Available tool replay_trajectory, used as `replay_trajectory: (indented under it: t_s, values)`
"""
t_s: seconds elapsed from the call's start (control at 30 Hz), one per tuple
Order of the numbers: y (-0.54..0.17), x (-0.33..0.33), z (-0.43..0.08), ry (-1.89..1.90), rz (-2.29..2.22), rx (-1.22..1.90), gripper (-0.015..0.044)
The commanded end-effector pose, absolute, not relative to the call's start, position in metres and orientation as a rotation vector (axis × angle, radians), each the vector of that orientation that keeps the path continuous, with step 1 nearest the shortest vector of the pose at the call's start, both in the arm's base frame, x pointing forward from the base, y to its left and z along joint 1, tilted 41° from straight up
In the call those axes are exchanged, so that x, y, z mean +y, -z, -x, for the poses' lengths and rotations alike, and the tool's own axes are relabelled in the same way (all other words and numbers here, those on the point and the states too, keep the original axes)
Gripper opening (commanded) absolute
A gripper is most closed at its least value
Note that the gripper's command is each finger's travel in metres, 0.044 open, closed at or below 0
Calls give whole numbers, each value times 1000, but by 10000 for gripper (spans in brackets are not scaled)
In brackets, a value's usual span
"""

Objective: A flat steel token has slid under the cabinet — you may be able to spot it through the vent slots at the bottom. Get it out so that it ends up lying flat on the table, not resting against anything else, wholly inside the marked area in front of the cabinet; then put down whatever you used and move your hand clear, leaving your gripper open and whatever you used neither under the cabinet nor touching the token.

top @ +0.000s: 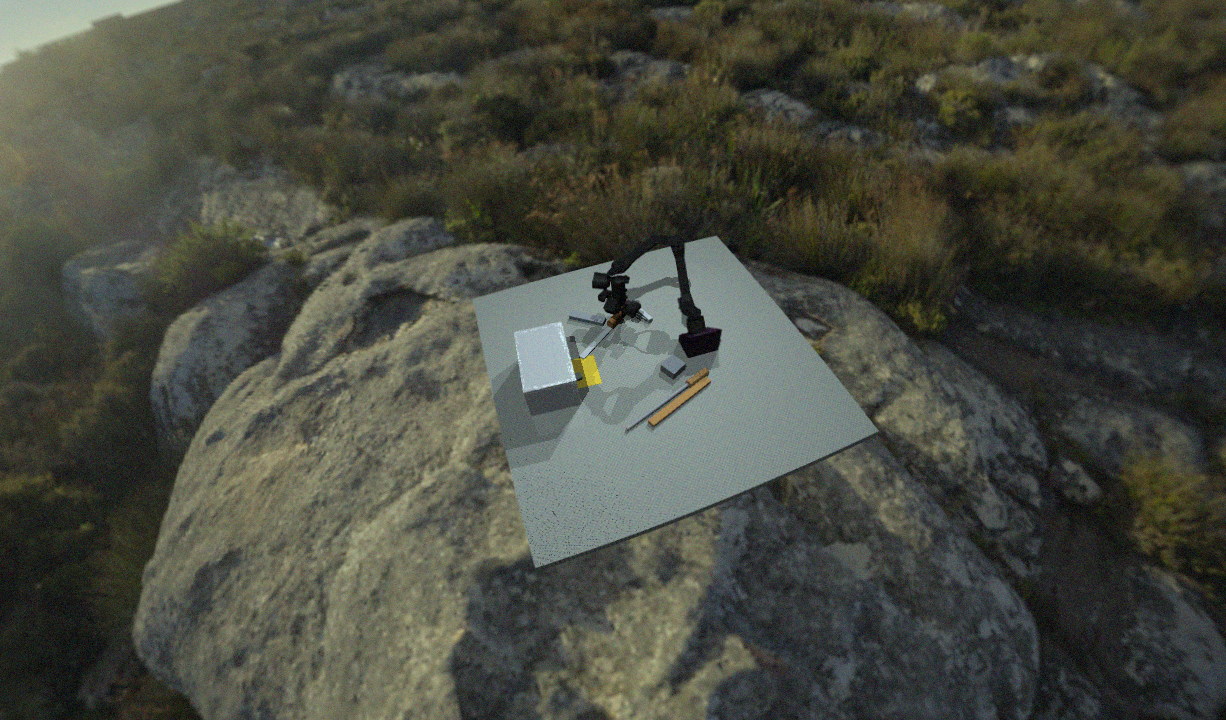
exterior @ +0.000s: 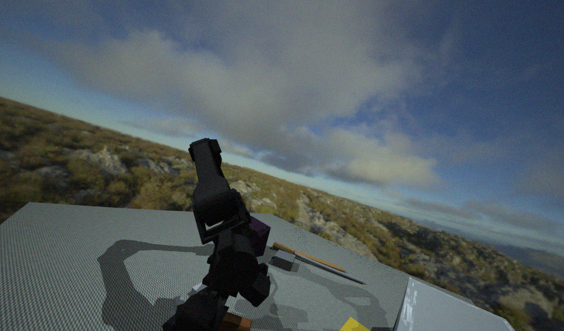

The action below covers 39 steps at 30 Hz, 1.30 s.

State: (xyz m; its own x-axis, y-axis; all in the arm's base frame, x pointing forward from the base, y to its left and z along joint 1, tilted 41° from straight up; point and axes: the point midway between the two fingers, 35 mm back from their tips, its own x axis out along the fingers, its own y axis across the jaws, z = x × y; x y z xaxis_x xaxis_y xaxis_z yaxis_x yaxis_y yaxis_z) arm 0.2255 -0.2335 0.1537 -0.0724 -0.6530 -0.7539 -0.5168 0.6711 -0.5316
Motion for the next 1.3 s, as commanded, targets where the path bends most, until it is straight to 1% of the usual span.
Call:
replay_trajectory:
  t_s: [0.0,0.9,1.13,1.17,1.27]
  values:
    - [-157,-235,-228,158,949,1720,0]
    - [-145,-225,-254,158,948,1719,0]
    - [-145,-226,-251,153,948,1725,184]
    - [-145,-226,-251,153,948,1725,200]
    - [-145,-226,-250,151,947,1725,200]
